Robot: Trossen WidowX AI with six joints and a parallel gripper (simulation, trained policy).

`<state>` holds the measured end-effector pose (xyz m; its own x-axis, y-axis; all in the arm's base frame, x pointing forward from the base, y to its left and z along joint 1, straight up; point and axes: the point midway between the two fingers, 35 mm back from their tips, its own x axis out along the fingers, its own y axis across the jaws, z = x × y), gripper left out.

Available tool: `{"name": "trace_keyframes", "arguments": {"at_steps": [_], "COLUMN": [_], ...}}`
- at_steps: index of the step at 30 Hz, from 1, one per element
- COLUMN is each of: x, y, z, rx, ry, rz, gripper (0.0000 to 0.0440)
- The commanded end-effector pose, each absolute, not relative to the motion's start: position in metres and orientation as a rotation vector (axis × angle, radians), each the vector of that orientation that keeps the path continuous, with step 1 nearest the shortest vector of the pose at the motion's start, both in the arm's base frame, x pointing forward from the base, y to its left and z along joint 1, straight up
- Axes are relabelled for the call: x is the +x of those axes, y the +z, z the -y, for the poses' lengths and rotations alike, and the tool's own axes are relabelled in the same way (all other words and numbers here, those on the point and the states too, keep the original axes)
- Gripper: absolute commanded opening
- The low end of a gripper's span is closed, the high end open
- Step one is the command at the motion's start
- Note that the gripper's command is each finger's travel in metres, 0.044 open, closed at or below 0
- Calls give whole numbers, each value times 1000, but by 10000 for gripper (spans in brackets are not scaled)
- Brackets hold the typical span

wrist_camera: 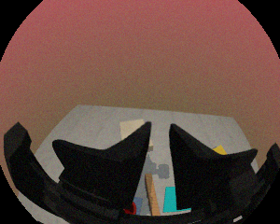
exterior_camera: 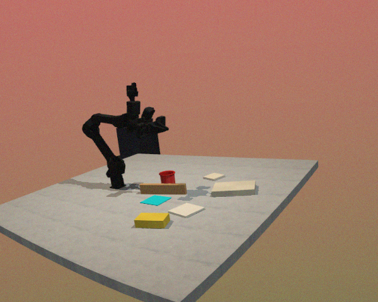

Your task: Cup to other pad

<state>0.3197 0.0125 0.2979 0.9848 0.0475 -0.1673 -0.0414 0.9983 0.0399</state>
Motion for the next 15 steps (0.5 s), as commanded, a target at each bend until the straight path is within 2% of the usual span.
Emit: {"name": "trace_keyframes", "arguments": {"at_steps": [1,15], "x": [321,323], "y": [301,298], "z": [-16,-33], "rx": [68,193], "ry": [49,65], "rz": [-197,-365], "gripper": [97,84]}}
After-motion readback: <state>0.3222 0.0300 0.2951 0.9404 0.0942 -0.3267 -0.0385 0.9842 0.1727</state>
